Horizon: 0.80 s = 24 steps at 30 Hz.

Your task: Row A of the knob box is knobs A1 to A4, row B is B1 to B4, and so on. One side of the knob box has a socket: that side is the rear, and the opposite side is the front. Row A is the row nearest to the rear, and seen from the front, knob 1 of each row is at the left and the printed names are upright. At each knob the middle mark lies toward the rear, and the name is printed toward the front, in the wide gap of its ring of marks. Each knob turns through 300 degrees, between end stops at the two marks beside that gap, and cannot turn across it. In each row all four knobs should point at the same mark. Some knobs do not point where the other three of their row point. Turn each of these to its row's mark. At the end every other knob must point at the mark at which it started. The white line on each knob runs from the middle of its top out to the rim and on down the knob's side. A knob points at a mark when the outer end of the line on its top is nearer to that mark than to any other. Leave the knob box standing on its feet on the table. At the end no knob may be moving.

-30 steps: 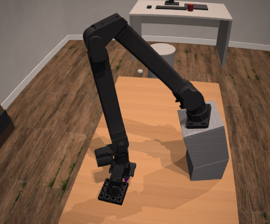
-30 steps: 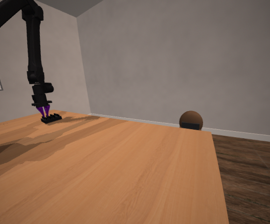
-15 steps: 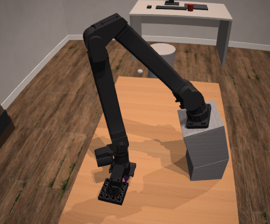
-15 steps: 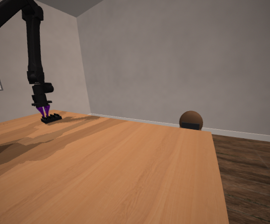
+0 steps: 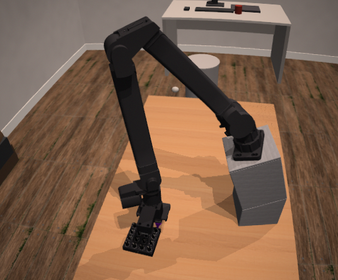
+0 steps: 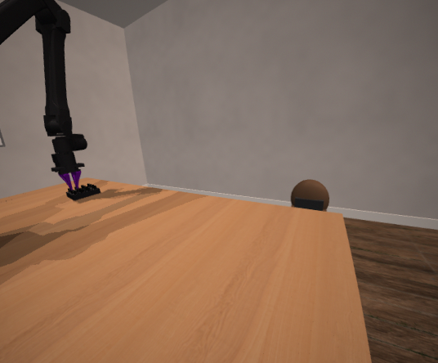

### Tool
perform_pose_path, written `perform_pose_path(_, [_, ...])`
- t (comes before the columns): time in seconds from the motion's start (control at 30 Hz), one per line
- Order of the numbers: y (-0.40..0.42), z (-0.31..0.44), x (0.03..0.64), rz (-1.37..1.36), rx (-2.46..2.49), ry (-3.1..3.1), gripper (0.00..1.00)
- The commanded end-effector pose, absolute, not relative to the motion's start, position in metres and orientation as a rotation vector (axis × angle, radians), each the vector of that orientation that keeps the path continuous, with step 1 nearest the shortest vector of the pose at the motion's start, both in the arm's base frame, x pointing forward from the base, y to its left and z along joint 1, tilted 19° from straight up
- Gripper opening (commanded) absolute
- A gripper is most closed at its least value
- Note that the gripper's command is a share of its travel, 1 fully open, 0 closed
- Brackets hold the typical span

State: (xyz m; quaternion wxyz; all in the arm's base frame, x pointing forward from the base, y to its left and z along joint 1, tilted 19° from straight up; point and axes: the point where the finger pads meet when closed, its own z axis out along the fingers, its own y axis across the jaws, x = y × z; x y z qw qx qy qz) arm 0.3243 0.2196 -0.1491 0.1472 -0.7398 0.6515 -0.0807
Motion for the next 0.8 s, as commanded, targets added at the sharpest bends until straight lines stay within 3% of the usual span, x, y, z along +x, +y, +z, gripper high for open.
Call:
perform_pose_path(0.0, [0.2153, -0.1547, 0.3219, -0.227, -2.141, 1.873, 0.19])
perform_pose_path(0.77, [0.2147, -0.1552, 0.3198, -0.226, -2.143, 1.875, 0.19])
